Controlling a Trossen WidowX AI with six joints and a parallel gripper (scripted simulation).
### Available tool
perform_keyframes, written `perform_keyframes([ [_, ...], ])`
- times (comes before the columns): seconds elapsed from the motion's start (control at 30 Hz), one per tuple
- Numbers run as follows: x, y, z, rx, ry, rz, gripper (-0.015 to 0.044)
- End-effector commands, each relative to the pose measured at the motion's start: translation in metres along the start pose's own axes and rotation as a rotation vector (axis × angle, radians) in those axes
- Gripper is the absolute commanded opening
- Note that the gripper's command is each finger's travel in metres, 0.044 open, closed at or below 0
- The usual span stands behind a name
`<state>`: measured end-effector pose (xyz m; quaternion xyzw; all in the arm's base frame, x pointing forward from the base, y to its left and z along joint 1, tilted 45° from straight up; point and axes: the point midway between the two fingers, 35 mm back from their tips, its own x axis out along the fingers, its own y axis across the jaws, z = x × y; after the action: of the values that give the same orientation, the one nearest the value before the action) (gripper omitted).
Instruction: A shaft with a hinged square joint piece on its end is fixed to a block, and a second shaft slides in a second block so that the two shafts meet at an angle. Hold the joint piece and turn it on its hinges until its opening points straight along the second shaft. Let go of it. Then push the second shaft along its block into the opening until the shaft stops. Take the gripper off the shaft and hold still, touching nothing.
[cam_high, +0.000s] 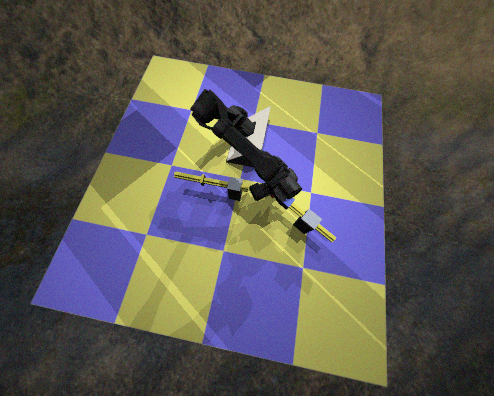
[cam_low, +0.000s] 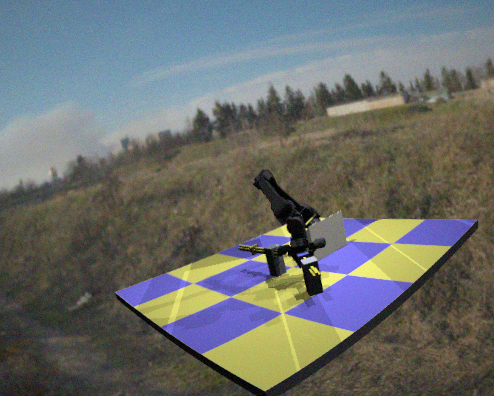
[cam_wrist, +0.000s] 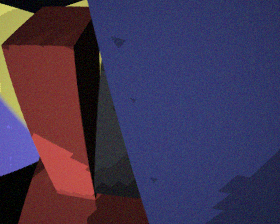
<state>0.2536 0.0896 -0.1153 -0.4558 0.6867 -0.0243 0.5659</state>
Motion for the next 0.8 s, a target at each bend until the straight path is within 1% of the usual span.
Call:
perform_keyframes([
  [0.0, -0.001, -0.003, 0.000, -0.067, 0.039, 0.000, 0.0000],
  [0.77, -0.019, -0.025, -0.003, -0.446, 0.241, -0.030, 0.0000],
])
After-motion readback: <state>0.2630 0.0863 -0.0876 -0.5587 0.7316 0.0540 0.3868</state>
